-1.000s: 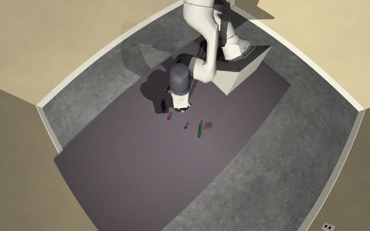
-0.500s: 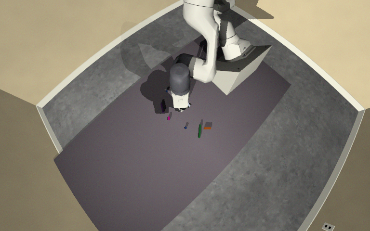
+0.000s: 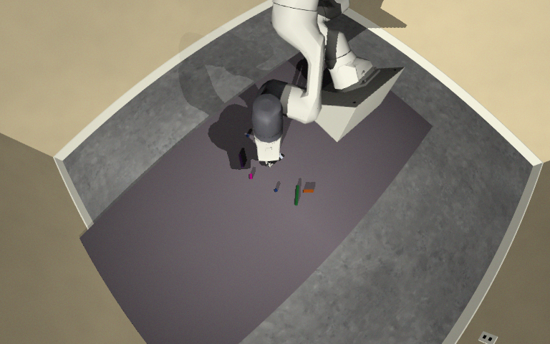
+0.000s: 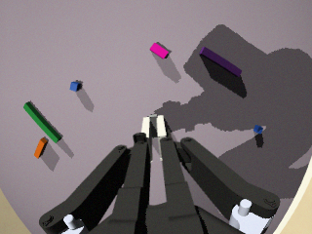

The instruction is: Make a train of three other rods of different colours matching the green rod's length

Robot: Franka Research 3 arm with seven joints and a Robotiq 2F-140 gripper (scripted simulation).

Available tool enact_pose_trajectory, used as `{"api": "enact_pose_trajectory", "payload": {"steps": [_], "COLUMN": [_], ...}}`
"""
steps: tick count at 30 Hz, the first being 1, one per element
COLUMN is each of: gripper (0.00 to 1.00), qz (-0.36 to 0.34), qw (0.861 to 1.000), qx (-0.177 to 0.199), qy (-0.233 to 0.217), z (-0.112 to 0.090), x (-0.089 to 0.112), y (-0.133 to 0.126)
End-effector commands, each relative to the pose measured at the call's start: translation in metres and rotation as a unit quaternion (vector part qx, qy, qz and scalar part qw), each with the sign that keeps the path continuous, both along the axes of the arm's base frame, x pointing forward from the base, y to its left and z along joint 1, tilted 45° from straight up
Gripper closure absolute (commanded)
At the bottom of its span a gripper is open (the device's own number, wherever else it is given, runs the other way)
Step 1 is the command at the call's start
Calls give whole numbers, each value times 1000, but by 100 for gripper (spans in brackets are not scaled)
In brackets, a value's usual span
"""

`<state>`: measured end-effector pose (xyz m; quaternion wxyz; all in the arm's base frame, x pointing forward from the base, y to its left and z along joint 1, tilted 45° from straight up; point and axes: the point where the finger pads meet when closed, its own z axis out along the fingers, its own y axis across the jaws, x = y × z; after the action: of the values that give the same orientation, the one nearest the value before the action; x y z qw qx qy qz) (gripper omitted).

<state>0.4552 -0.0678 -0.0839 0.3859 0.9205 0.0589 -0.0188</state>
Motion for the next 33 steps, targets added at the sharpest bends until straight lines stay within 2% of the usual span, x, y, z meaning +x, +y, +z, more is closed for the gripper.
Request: {"api": "enact_pose_trajectory", "payload": {"steps": [1,17,21,29,33], "gripper": [97,97,97,97,97], "qz": [3,3,3,3,3], "qw": [1000,1000,1000,1000,1000], "qx": [0,0,0,0,0], "qy": [1,1,1,1,1], "z": [-1,3,17,57,64], "x": [1,1,0,0,0], "y": [1,5,19,60,67]}}
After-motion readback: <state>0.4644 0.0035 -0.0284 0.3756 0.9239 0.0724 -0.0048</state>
